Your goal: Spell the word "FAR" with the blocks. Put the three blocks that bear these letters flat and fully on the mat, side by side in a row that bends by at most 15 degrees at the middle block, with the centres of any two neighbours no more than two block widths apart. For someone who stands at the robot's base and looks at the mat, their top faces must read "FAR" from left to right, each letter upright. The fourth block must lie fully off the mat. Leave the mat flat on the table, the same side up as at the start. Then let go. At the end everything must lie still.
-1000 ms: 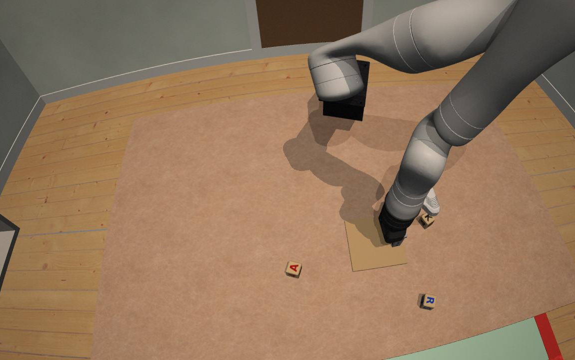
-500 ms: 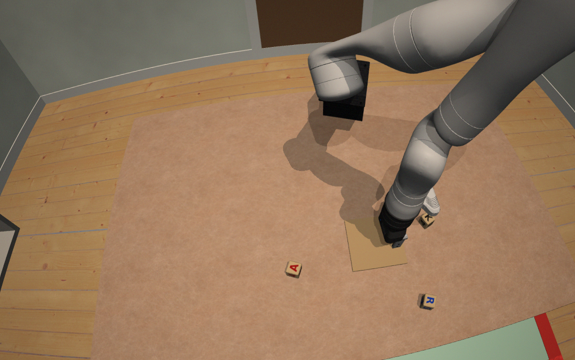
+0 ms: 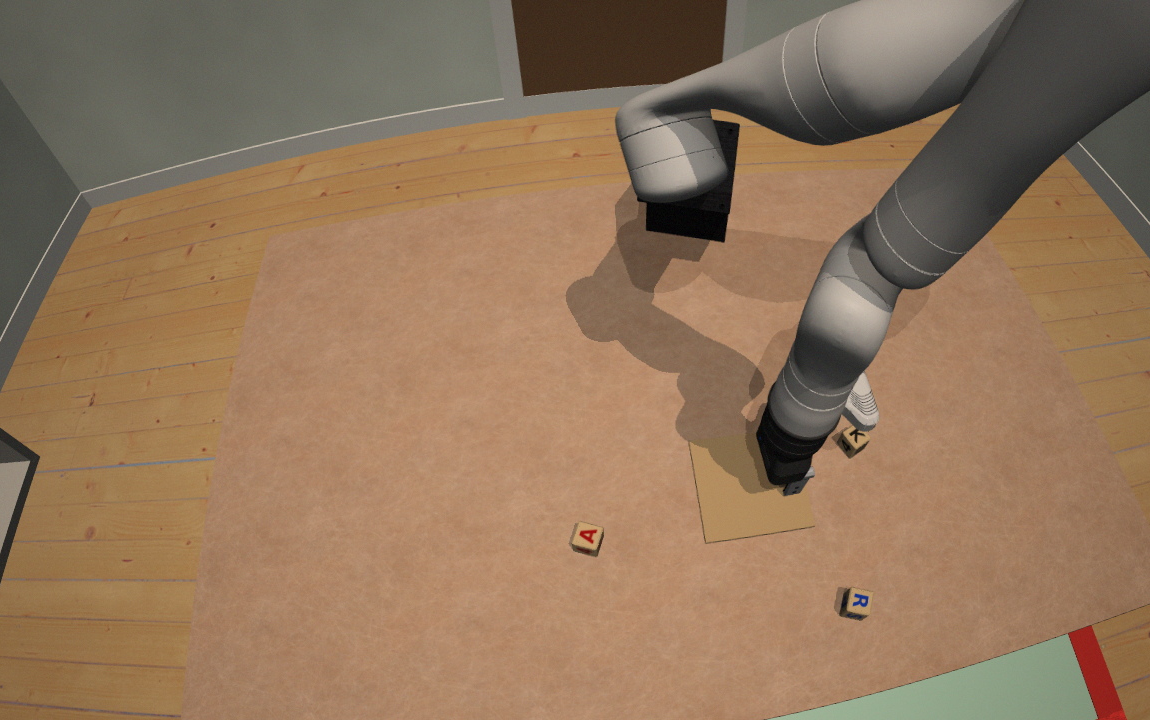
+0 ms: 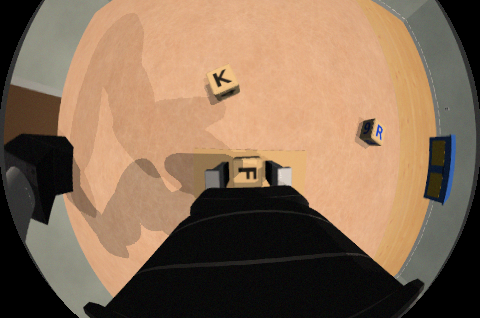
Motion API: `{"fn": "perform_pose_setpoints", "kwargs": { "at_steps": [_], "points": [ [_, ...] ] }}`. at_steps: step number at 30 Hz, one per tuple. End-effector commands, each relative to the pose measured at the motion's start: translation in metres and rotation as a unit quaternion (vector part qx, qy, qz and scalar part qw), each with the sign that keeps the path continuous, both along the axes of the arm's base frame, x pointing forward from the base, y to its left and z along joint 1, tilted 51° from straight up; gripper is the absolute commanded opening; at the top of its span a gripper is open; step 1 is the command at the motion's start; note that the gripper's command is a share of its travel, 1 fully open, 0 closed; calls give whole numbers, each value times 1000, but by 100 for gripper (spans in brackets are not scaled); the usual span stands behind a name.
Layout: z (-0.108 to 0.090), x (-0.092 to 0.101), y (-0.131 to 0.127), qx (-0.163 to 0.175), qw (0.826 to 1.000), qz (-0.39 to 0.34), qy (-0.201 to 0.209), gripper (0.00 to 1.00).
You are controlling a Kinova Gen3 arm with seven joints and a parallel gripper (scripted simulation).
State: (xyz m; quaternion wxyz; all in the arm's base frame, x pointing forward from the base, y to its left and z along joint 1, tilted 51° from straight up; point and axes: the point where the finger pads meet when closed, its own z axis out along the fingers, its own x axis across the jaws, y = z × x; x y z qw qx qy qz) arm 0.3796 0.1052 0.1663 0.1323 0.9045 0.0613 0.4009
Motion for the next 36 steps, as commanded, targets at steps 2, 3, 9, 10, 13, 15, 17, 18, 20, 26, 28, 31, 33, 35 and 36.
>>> {"fn": "perform_pose_setpoints", "kwargs": {
  "at_steps": [2, 3, 9, 10, 13, 15, 17, 18, 20, 26, 28, 31, 33, 35, 36],
  "points": [
    [1, -2, 2, 4, 1000, 2, 1, 87],
    [2, -3, 2, 4, 1000, 2, 1, 87],
    [5, -7, 3, 5, 1000, 5, 3, 87],
    [6, -7, 3, 5, 1000, 5, 4, 87],
    [8, -10, 4, 4, 1000, 7, 4, 87],
    [8, -10, 4, 4, 1000, 7, 4, 87],
    [9, -12, 4, 4, 1000, 7, 4, 87],
    [10, -13, 4, 5, 1000, 7, 4, 87],
    [12, -14, 5, 5, 1000, 6, 4, 87],
    [16, -20, 6, 7, 1000, 3, 1, 87],
    [18, -22, 7, 6, 1000, 2, 0, 87],
    [20, -24, 7, 5, 1000, 1, -2, 87],
    [21, -25, 7, 5, 1000, 0, -3, 87],
    [22, -28, 8, 6, 1000, -2, -6, 87],
    [23, -29, 8, 5, 1000, -3, -7, 87]
  ]
}}
